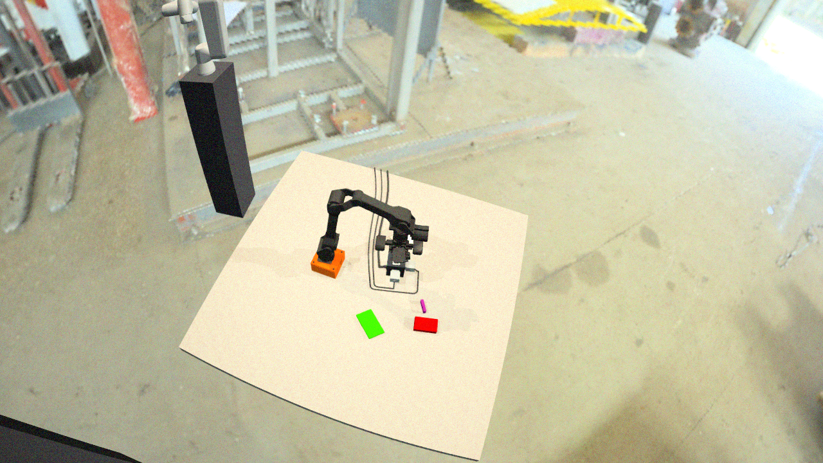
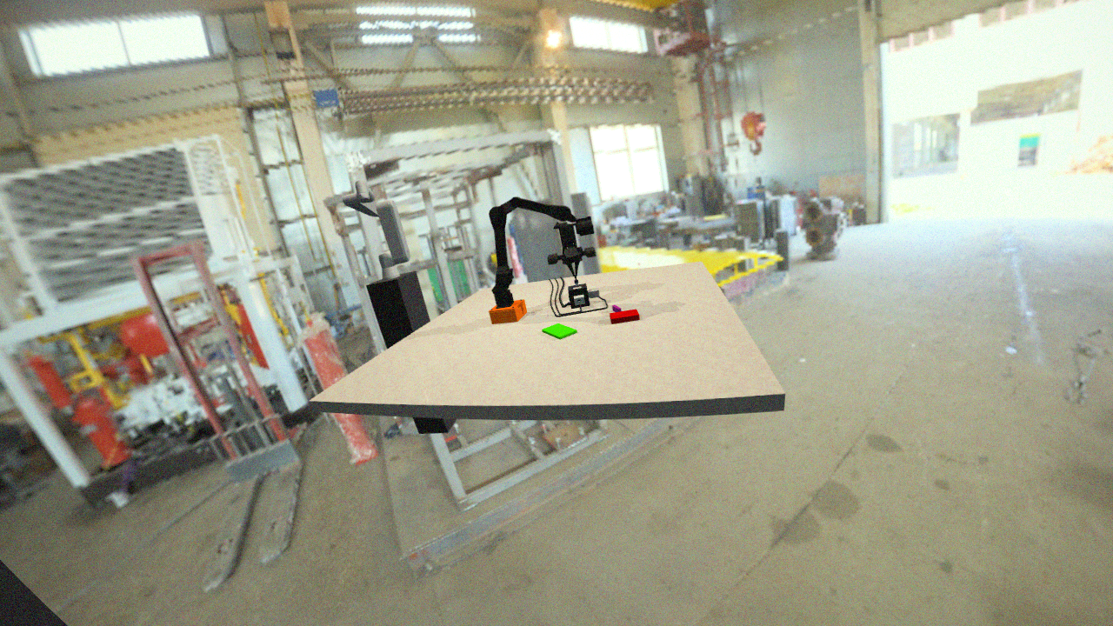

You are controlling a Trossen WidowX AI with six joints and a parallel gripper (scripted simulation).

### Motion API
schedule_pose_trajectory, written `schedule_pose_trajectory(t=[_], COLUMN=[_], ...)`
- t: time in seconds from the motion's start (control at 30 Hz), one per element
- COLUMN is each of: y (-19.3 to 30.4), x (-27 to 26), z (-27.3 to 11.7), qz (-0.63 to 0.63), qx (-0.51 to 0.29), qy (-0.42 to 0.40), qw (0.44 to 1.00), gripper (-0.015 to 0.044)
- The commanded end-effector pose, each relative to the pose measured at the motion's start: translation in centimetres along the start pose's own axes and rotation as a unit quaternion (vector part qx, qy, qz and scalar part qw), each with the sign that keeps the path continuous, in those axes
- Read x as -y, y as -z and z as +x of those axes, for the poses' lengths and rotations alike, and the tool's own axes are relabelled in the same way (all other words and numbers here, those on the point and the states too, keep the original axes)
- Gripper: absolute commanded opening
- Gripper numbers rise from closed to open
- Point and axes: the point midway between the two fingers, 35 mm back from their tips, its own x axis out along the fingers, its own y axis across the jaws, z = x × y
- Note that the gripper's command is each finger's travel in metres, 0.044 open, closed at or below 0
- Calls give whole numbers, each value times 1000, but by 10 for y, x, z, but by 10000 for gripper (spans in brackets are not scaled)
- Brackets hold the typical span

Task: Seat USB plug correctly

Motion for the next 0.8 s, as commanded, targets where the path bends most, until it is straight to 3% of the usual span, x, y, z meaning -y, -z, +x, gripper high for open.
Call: schedule_pose_trajectory(t=[0.0, 0.77], y=[0, 0], x=[0, 0], z=[2, 5], qz=[-2, -2], qx=[-2, -2], qy=[2, 2], qw=[1000, 1000], gripper=[0, 0])
